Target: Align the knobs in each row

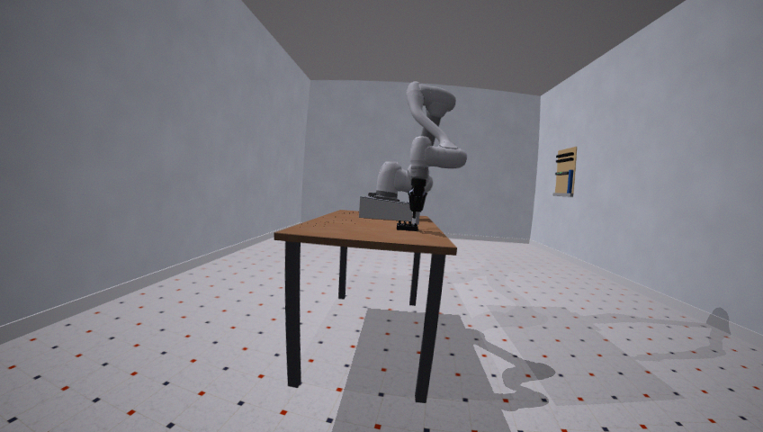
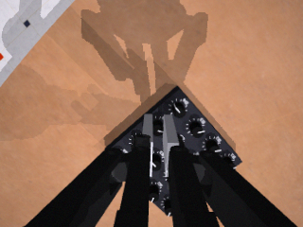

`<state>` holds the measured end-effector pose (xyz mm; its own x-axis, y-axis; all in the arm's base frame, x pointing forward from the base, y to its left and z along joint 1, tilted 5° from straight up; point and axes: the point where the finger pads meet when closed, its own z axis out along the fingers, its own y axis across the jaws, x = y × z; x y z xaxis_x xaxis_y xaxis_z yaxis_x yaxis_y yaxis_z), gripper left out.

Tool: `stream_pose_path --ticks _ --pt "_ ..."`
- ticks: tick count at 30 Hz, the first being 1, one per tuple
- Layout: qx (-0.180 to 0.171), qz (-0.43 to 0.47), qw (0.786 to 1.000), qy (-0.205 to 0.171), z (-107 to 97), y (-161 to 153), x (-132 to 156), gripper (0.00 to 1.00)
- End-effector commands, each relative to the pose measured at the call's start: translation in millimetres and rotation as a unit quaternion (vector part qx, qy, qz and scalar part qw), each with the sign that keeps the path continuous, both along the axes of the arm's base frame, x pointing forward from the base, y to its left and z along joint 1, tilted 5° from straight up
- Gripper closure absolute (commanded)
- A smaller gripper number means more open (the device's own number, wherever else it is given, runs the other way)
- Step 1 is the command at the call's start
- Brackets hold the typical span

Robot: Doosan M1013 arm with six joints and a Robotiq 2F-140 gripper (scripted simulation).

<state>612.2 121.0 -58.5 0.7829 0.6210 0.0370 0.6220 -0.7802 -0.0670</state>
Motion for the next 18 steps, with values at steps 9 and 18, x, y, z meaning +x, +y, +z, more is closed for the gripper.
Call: stream_pose_path --ticks 9,18 --pt "0.003 0.112 0.994 -0.009 0.1 0.0 0.0 0.95" --pt "0.004 0.192 0.981 -0.015 0.1 0.0 0.0 0.95"
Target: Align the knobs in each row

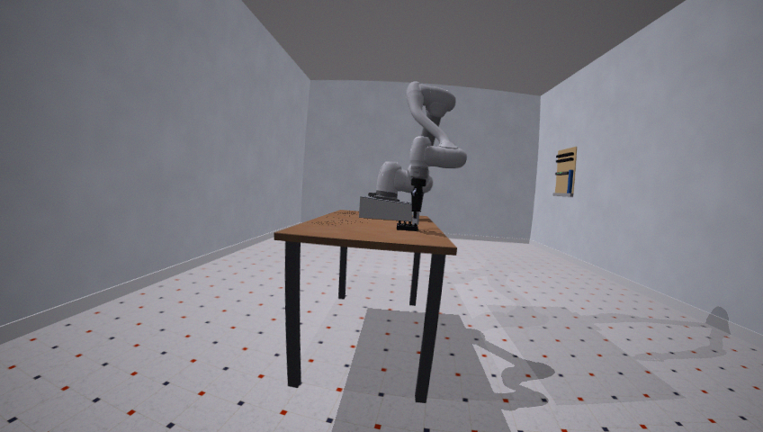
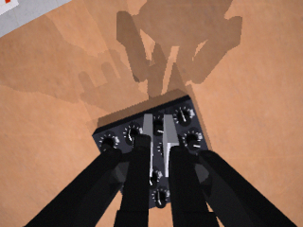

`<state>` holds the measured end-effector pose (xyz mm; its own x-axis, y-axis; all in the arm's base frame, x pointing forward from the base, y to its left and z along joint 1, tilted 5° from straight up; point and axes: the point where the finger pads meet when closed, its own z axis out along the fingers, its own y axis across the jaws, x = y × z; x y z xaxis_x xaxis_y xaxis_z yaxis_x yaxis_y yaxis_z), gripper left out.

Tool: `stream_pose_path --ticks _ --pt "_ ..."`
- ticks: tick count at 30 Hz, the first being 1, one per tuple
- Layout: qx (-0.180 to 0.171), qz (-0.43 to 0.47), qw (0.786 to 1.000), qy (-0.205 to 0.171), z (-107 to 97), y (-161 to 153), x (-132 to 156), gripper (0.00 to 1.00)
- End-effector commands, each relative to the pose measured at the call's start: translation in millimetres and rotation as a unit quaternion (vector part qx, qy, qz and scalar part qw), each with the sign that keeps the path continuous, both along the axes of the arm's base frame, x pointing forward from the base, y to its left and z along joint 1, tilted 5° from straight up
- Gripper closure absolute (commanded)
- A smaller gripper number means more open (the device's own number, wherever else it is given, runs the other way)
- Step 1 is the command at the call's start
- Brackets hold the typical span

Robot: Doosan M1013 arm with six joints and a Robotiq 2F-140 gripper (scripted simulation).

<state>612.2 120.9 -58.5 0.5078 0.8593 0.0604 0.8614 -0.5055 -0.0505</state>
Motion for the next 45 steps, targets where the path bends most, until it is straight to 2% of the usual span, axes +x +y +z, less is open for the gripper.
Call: stream_pose_path --ticks 1,28,29,45 --pt "0.001 0.017 1.000 -0.001 0.1 0.0 0.0 0.95" --pt "0.001 0.048 0.999 -0.004 0.1 0.0 0.0 0.95" --pt "0.001 0.048 0.999 -0.004 0.1 0.0 0.0 0.88" --pt "0.001 0.048 0.999 -0.004 0.1 0.0 0.0 0.88"
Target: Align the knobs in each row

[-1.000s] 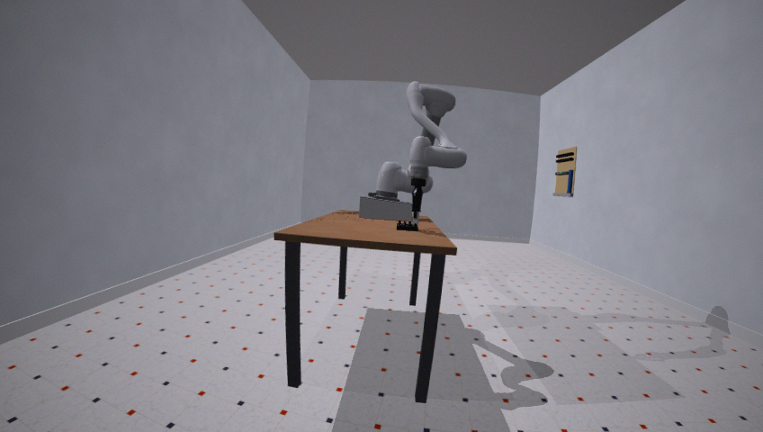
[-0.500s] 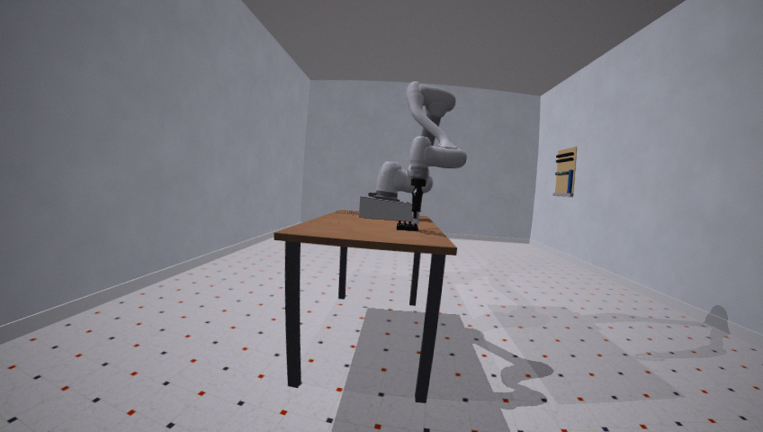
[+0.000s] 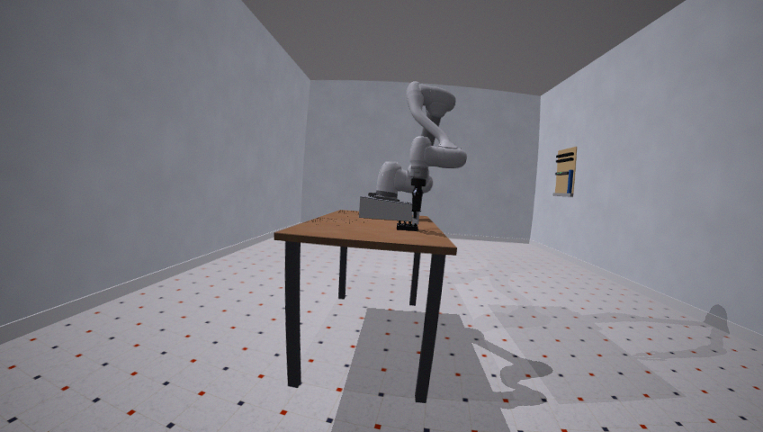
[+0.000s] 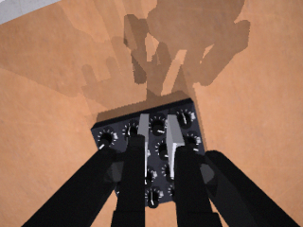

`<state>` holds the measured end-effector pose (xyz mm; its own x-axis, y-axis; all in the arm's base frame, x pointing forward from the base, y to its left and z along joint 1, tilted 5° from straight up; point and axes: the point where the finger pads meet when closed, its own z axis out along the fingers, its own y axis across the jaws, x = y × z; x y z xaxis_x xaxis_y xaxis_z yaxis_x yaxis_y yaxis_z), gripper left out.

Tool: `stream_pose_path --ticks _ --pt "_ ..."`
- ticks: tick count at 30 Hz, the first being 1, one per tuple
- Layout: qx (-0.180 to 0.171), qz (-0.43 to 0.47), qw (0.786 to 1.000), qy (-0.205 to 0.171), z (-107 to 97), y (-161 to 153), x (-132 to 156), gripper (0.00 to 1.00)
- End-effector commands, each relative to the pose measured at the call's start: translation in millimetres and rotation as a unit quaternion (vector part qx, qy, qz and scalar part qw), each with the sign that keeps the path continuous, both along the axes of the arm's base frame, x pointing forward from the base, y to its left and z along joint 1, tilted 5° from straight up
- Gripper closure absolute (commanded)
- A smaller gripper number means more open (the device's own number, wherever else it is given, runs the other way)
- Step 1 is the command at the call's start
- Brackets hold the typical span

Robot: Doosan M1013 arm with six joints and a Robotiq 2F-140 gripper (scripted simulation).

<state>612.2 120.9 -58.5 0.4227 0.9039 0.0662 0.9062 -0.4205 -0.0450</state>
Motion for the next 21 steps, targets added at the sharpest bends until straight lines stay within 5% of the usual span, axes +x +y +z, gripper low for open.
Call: stream_pose_path --ticks 1,21 --pt "0.000 0.000 1.000 0.000 0.1 0.0 0.0 0.88" --pt "0.000 0.000 1.000 0.000 29.9 -2.3 0.4 0.88"
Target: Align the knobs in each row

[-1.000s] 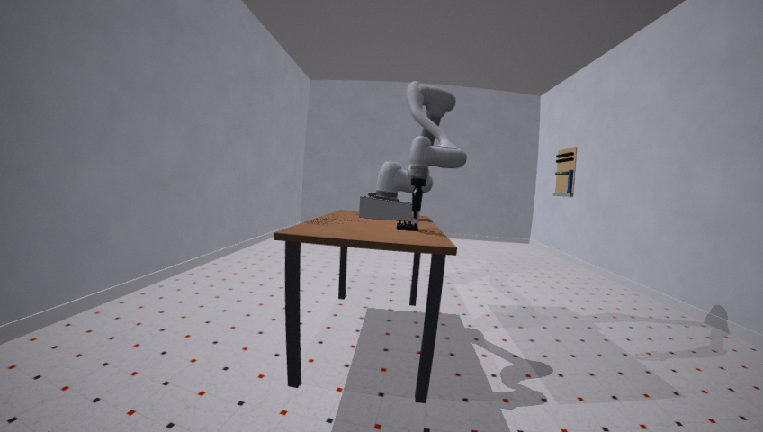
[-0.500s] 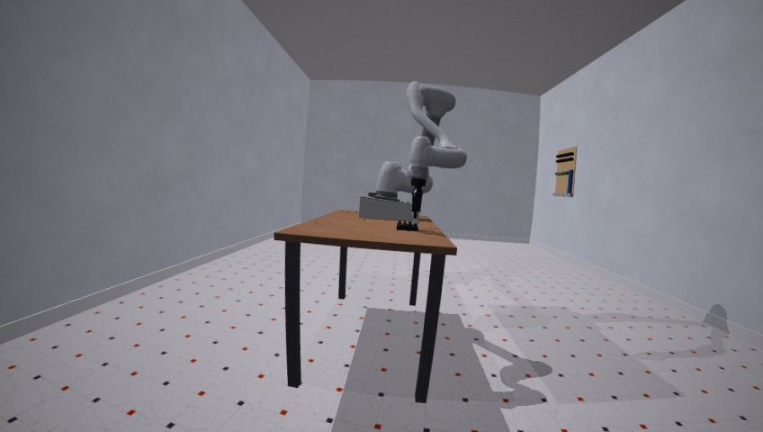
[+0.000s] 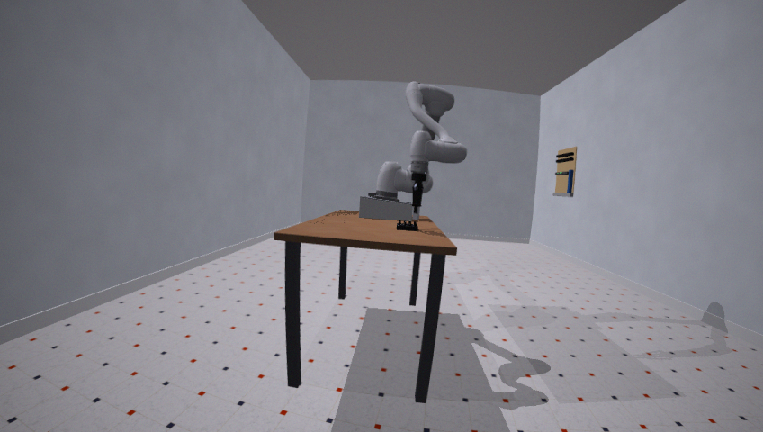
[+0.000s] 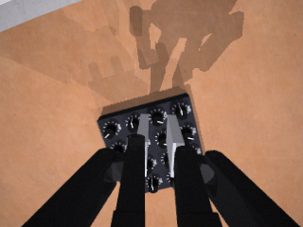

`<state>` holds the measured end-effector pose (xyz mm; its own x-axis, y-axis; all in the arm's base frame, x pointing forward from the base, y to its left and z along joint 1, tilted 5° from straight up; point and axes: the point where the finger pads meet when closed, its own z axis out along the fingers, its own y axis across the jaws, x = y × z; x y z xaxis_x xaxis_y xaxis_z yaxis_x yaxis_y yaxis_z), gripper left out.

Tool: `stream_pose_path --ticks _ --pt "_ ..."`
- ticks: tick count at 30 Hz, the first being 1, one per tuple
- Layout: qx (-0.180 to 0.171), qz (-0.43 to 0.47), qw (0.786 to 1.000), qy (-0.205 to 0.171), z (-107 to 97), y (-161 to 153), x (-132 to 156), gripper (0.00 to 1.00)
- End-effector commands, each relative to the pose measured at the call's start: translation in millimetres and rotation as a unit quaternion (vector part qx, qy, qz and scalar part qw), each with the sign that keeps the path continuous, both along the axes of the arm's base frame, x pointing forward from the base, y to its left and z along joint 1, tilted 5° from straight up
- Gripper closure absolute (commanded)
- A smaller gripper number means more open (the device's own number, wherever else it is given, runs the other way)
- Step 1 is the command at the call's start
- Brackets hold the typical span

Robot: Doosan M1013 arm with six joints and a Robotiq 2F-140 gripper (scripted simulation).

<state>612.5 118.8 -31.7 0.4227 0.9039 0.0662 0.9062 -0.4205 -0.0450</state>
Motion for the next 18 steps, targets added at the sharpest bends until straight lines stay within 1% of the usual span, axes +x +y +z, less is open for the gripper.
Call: stream_pose_path --ticks 1,6,18 --pt "0.000 0.000 1.000 0.000 5.3 -0.4 0.1 0.88" --pt "0.000 0.000 1.000 0.000 11.0 -0.8 0.1 0.88" --pt "0.000 0.000 1.000 0.000 11.2 -0.8 0.1 0.88"
